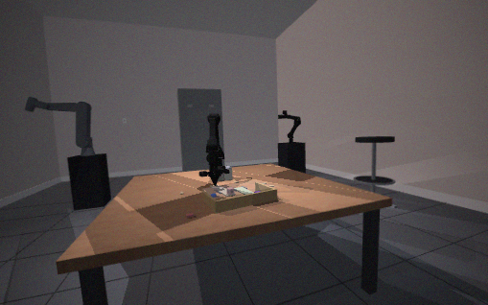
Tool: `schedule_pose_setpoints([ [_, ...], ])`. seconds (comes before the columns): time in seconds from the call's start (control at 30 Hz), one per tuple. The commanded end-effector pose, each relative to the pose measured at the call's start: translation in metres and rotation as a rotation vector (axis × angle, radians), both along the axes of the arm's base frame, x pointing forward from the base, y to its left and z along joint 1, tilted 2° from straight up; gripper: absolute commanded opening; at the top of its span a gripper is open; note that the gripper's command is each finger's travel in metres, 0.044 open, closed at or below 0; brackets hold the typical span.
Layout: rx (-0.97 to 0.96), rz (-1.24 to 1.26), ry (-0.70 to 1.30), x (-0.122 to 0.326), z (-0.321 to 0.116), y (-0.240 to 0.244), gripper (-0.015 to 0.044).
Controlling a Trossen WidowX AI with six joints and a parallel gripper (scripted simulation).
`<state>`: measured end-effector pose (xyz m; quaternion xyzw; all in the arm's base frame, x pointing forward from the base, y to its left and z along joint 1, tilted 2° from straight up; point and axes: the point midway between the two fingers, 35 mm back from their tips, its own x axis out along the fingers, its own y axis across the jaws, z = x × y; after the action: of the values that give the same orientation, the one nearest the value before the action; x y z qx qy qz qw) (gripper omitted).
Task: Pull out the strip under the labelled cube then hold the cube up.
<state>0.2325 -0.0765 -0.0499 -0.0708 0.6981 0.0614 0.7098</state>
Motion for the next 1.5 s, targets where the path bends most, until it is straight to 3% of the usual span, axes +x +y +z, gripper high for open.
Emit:
schedule_pose_setpoints([
  [0.0, 0.003, 0.001, 0.035, -0.016, -0.005, 0.000, 0.0000],
  [0.5, 0.002, 0.001, 0.036, -0.037, -0.005, -0.003, 0.0000],
  [1.47, 0.002, 0.001, 0.037, -0.037, -0.005, -0.003, 0.0000],
])
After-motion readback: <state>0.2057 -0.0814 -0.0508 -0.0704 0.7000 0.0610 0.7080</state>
